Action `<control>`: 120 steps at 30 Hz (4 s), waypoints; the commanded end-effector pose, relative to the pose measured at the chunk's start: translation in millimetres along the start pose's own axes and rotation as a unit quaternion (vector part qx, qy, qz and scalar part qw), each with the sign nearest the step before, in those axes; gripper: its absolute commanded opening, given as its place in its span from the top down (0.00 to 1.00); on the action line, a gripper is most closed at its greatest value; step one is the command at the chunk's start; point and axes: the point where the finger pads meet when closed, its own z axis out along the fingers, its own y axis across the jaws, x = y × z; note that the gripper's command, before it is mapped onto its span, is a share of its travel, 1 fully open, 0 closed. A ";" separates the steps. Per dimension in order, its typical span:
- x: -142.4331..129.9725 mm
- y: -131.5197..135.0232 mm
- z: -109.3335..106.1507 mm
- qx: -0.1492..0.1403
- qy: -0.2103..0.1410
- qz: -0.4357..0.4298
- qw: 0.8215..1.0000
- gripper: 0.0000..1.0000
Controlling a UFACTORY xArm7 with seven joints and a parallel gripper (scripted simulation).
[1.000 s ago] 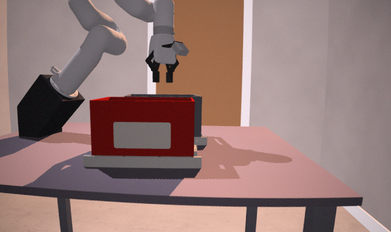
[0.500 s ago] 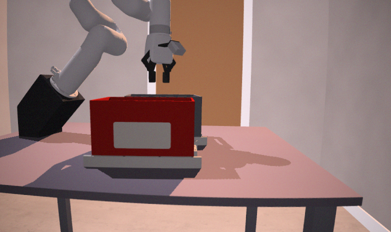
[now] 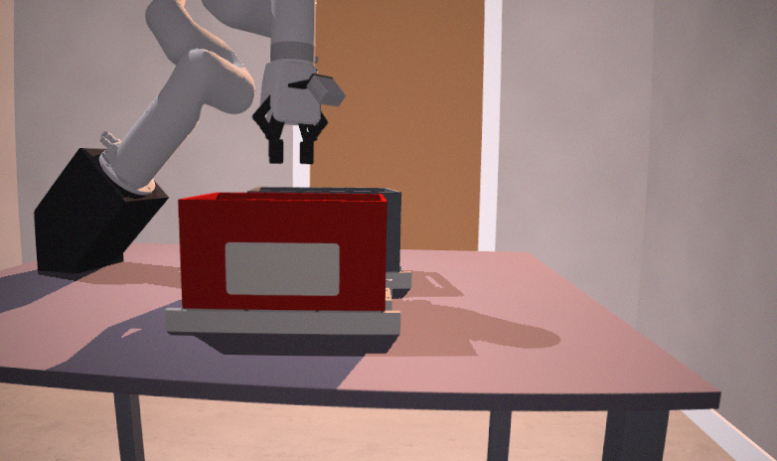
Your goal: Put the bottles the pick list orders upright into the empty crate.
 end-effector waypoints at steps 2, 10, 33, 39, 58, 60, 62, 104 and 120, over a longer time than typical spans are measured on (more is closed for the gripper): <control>6.4 33.0 -1.6 0.002 0.001 -0.001 1.000 0.35; 10.7 62.8 -1.5 0.002 0.001 -0.001 1.000 0.35; 18.4 116.1 -1.3 0.001 0.001 -0.001 1.000 0.35; 18.4 116.1 4.0 0.001 0.001 -0.001 1.000 0.35; 18.5 116.1 26.8 0.001 0.001 -0.001 1.000 0.35; 18.5 116.1 26.8 0.001 0.001 -0.001 1.000 0.35; 18.4 116.0 29.4 0.001 0.001 -0.001 1.000 0.35; 18.4 115.9 80.3 0.001 0.001 -0.001 1.000 0.35; 18.4 115.8 85.0 0.001 0.001 -0.001 1.000 0.35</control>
